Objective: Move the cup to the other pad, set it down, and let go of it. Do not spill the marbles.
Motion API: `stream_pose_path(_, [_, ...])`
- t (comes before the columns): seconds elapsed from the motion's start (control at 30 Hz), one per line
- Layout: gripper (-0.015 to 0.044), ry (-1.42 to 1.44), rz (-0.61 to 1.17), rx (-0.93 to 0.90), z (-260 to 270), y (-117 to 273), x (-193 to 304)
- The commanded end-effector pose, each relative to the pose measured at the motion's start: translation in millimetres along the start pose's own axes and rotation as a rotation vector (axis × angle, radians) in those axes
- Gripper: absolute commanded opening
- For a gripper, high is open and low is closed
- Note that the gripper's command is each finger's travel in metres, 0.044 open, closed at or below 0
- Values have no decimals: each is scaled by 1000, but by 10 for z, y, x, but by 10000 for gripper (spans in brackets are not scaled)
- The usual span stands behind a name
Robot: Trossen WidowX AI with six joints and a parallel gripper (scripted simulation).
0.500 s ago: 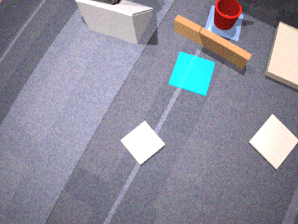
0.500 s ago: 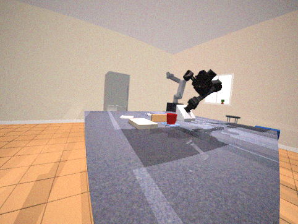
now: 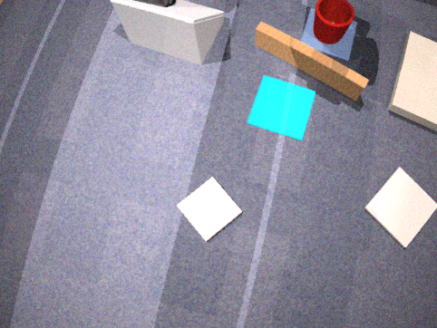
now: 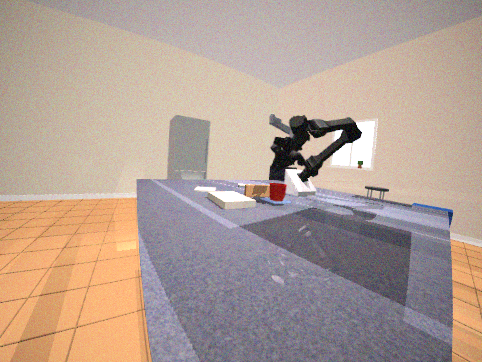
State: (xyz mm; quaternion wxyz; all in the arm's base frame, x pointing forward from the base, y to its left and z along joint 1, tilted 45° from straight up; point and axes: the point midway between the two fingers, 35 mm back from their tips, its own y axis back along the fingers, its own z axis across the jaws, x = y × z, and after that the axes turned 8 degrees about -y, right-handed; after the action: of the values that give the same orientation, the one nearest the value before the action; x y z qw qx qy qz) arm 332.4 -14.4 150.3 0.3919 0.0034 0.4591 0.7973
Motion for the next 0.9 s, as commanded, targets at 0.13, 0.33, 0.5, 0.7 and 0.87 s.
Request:
stream_pose_path(0.13, [148,-829,607,134,-401,-111,484])
stream_pose_path(0.33, [148,-903,651,146,-394,-76,533])
stream_pose_path(0.5, [148,-903,651,146,-393,-83,537])
stream_pose_path(0.7, [148,-903,650,147,-383,-151,578])
stream_pose_path(0.87, [148,-903,650,147,-371,-219,622])
